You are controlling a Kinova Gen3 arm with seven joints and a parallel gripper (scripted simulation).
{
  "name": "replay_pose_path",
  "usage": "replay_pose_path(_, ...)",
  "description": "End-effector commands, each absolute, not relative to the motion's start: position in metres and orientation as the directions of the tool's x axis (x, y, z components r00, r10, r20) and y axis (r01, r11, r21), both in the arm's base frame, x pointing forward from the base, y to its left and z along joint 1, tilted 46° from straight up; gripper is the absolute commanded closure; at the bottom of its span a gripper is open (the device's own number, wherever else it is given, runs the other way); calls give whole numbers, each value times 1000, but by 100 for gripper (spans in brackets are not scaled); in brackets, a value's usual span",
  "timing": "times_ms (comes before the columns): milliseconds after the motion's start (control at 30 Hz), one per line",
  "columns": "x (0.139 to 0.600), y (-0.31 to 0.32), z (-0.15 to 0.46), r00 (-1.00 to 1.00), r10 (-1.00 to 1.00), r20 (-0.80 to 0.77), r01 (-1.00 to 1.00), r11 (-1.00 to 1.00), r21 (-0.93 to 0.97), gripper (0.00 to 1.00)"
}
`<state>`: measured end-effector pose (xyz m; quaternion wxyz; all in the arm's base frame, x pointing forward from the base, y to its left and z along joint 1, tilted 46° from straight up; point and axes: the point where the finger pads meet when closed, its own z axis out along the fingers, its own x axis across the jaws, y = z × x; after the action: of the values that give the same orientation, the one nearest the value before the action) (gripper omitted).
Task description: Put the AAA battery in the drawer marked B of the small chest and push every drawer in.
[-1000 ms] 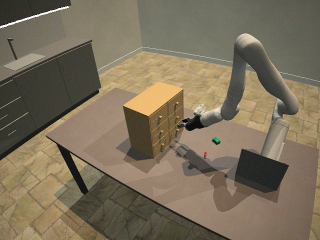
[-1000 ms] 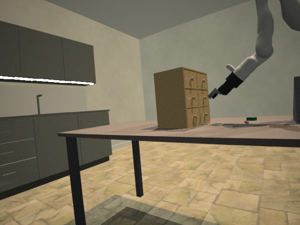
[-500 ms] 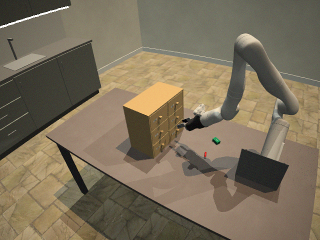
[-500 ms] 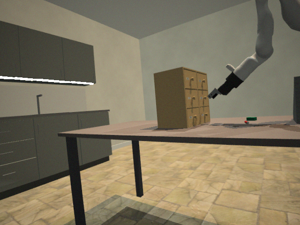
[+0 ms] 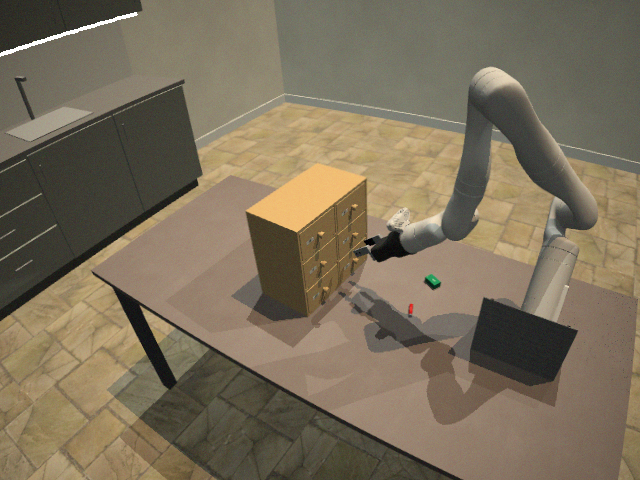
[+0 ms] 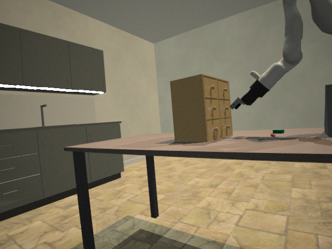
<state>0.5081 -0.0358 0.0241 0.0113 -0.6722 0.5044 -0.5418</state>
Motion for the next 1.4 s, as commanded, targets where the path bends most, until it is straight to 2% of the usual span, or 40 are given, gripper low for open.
replay_pose_path(0, 507, -35, 23, -89, -691, 718, -666, -494, -559, 0)
replay_pose_path(1367, 503, -31, 27, -90, -691, 717, -706, -463, -536, 0)
